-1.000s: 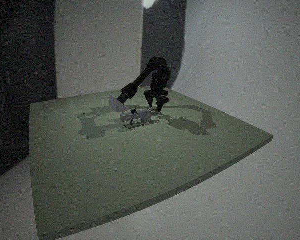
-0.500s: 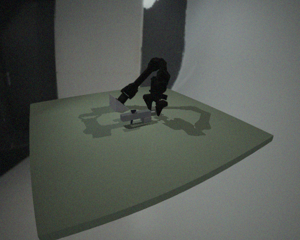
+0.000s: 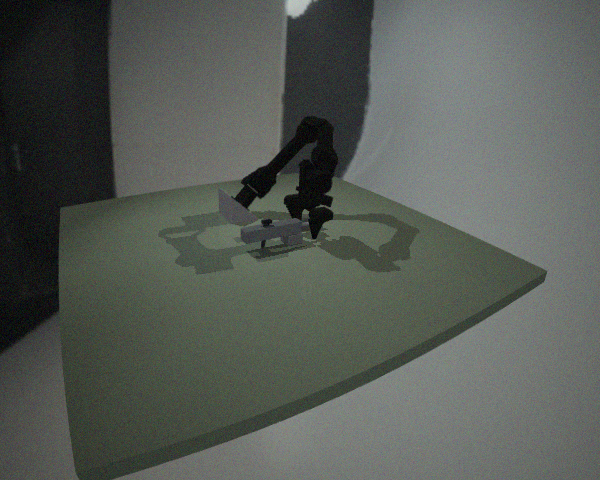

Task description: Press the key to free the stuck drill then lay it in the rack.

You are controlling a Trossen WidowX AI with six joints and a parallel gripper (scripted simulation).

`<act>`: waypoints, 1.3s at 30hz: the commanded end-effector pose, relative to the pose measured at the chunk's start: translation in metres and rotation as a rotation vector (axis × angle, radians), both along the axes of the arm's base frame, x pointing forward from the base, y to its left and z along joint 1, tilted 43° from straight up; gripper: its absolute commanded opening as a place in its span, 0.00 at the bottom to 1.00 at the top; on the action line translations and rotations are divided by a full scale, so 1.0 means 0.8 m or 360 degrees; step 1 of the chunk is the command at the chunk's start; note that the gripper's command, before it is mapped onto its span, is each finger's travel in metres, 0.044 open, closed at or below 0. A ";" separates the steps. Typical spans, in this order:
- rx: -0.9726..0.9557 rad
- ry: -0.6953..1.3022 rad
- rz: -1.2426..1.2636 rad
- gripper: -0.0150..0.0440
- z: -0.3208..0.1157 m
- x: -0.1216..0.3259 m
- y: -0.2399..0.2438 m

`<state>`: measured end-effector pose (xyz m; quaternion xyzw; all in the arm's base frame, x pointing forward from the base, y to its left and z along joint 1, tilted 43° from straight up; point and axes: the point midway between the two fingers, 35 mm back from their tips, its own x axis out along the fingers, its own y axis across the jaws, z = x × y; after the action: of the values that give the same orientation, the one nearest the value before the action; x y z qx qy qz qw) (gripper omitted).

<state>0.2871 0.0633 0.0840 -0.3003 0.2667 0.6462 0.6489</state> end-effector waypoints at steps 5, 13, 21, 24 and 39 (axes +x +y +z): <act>0.0000 -0.0001 0.0000 0.73 0.001 0.000 0.000; 0.0000 -0.0001 0.0000 0.38 0.001 0.000 0.000; 0.0000 -0.0001 0.0000 0.25 0.001 0.000 0.000; 0.0002 0.0001 -0.0002 0.25 0.001 0.000 0.000; 0.0009 0.0007 -0.0006 0.25 0.013 -0.001 0.013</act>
<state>0.2863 0.0699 0.0899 -0.2972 0.2707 0.6460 0.6489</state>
